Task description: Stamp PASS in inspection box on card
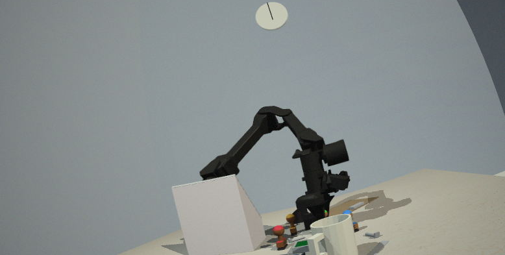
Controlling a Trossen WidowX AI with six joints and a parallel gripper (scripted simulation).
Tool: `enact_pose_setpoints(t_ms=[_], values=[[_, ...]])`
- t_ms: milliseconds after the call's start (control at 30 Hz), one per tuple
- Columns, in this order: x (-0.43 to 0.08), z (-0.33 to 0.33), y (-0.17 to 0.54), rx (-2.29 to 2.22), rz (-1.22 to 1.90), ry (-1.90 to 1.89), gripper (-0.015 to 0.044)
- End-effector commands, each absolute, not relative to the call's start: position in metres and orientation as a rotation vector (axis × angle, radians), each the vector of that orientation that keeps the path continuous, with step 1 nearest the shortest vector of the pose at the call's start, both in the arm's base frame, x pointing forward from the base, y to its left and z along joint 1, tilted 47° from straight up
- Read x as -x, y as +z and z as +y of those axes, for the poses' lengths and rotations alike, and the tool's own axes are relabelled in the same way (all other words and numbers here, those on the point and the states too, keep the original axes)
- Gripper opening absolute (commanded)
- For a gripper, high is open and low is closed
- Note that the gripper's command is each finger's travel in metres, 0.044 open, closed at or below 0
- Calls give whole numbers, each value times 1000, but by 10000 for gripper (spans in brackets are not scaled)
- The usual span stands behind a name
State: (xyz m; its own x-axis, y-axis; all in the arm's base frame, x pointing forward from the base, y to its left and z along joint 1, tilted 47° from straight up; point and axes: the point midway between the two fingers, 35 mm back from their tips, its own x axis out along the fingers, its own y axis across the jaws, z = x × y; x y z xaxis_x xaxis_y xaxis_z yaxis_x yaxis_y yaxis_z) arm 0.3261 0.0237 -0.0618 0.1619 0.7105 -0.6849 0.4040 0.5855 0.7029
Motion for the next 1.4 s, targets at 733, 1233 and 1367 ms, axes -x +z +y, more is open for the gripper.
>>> enact_pose_setpoints(t_ms=[733,1233,1367], values=[[-324,2,-43,-1002,1452,284,0],[-320,-15,-26,-1001,1452,284,0],[-318,-19,-21,-1001,1452,284,0]])
